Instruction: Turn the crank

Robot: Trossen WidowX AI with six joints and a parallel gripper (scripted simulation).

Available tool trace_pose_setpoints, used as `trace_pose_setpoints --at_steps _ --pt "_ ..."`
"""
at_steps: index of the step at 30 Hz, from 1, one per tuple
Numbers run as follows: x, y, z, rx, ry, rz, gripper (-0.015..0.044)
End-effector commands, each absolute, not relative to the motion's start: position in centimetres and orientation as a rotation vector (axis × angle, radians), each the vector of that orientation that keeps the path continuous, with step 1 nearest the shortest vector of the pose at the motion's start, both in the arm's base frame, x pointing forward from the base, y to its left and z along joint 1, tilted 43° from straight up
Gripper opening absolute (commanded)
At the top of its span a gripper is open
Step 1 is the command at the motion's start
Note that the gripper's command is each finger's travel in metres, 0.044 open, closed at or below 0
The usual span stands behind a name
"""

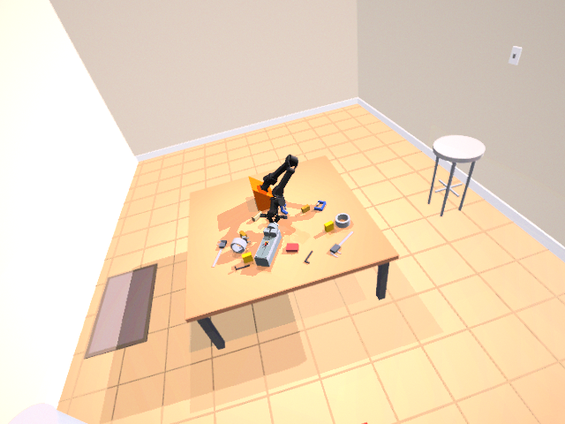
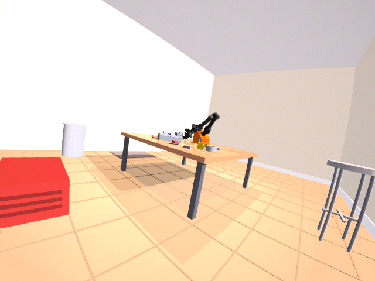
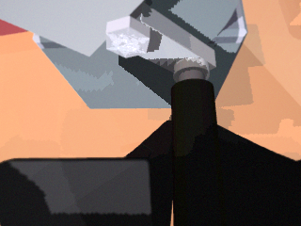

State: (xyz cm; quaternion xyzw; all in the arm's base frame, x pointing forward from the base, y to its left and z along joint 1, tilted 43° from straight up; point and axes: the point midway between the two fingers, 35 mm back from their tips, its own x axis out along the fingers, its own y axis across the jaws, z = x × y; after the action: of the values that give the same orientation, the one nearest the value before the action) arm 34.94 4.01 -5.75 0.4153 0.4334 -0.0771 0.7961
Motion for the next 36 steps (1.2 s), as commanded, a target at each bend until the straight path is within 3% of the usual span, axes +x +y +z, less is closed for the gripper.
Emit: trace_pose_setpoints --at_steps 1,36 --pt "34.6 3.1 -5.6 0.893 0.928 -0.184 0.0" --pt "35.3 1.2 -1.7 0.892 0.926 -0.184 0.0"
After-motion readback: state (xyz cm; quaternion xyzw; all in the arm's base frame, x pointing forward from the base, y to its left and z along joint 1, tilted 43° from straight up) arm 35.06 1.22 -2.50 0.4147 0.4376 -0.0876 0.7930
